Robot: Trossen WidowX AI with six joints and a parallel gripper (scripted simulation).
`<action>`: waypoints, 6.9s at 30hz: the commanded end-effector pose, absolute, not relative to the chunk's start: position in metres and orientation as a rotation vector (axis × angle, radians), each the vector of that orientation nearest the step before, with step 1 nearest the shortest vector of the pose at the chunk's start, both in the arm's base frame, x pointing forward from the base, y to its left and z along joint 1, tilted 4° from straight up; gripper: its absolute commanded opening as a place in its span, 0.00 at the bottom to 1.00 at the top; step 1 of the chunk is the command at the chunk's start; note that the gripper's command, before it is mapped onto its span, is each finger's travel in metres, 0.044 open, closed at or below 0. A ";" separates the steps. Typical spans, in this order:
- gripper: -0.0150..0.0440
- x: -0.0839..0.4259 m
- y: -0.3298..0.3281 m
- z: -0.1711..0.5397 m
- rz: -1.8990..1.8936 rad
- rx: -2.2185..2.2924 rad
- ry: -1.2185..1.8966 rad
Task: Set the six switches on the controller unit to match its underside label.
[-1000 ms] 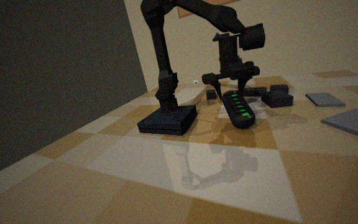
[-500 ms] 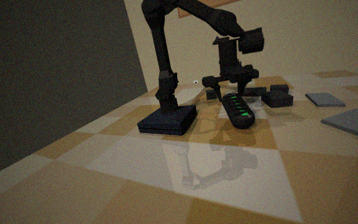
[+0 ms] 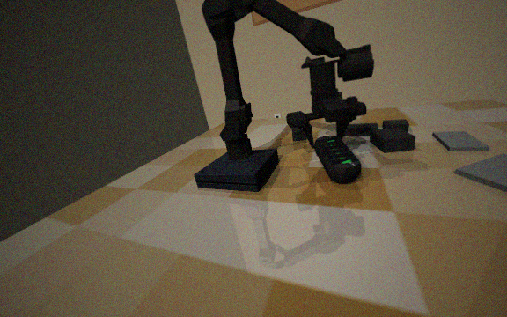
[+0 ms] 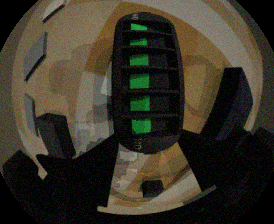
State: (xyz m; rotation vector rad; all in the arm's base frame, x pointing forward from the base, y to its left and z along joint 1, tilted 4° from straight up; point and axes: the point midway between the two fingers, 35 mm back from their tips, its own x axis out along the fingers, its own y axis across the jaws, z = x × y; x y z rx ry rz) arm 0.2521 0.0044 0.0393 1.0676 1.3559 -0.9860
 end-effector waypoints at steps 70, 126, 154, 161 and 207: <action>1.00 0.268 -0.057 0.084 -0.990 1.066 1.351; 0.91 0.266 -0.059 0.105 -0.994 1.074 1.345; 0.25 0.222 -0.072 0.050 -1.035 1.086 1.342; 0.25 0.223 -0.072 0.051 -1.034 1.090 1.338; 0.65 0.225 -0.074 0.102 -1.035 1.097 1.333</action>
